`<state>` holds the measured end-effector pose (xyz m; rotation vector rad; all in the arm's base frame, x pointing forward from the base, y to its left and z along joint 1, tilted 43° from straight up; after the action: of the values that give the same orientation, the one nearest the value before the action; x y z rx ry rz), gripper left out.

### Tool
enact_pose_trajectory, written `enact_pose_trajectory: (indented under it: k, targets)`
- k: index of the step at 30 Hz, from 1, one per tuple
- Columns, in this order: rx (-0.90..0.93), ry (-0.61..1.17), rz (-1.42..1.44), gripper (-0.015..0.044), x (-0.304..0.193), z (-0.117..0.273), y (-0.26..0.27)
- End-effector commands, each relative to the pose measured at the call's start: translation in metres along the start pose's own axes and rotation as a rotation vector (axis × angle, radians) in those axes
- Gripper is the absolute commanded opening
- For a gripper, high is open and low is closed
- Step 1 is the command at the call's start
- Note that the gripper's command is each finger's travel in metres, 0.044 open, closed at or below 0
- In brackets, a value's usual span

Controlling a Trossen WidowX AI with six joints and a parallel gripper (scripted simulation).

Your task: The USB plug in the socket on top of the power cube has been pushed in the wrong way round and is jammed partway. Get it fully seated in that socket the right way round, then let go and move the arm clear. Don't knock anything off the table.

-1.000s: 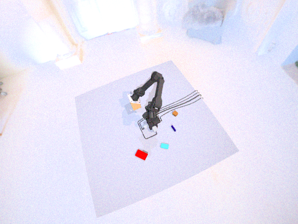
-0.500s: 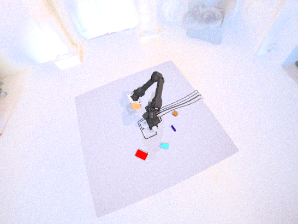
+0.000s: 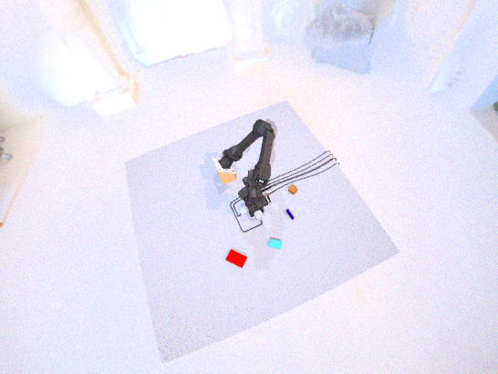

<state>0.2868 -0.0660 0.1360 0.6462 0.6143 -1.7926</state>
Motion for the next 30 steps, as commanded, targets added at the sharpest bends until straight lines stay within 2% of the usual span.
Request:
enact_pose_trajectory:
  k: [1,30]
  targets:
    - [0.002,0.003,-0.004,0.0000,-0.0001,-0.0007,0.0001]
    - [0.002,0.003,-0.004,0.0000,-0.0001,-0.0041,0.0002]
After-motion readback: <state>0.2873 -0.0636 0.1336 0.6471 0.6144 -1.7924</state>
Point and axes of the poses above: the point midway between the two fingers, 35 mm back from their tips, its own z axis back along the fingers, its own y axis across the jaws, x = y × z, the point moved 7 cm from there along z, back along the fingers, and after that the axes turned 11 degrees about -z, right-handed, at the moved point
